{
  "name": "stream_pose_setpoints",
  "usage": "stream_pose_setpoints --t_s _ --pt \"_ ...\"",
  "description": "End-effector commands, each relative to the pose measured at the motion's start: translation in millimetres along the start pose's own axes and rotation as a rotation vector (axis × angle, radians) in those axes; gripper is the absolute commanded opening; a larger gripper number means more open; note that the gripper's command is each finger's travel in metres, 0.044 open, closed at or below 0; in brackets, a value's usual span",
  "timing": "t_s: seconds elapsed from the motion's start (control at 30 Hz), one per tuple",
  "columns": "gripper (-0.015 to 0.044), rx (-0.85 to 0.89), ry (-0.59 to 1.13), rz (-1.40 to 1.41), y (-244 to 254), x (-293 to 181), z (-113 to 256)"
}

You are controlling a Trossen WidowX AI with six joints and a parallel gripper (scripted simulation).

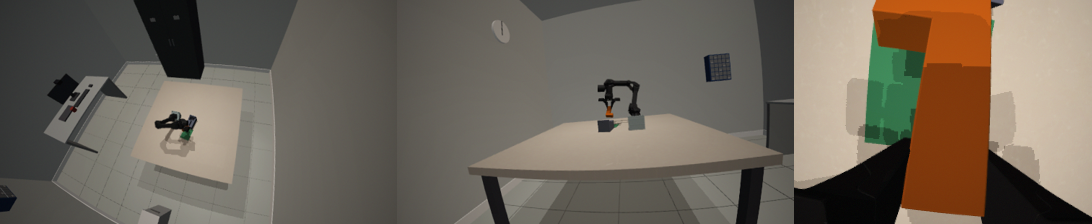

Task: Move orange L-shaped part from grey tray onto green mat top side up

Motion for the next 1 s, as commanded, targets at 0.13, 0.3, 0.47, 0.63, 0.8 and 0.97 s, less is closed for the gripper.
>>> stream_pose_setpoints --t_s 0.13,0.3,0.47,0.63,0.8,0.97 --pt "0.0000 -0.013 -0.005 0.004 -1 -21 3" --pt "0.0000 0.005 0.013 0.003 -3 -20 -2" --pt "0.0000 0.029 0.038 0.003 -5 -18 -10" --pt "0.0000 0.044 0.054 0.002 -6 -17 -18" --pt "0.0000 0.053 0.063 0.002 -6 -17 -26" --pt "0.0000 0.057 0.068 0.002 -6 -17 -34"
Point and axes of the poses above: the point midway between the two fingers, 35 mm back from their tips, its own z axis back along the fingers, its own y axis across the jaws, x = y × z, the point moved 7 cm from there along z, back along the fingers, and after that the axes turned 14 degrees about -z, right-handed, at the moved point
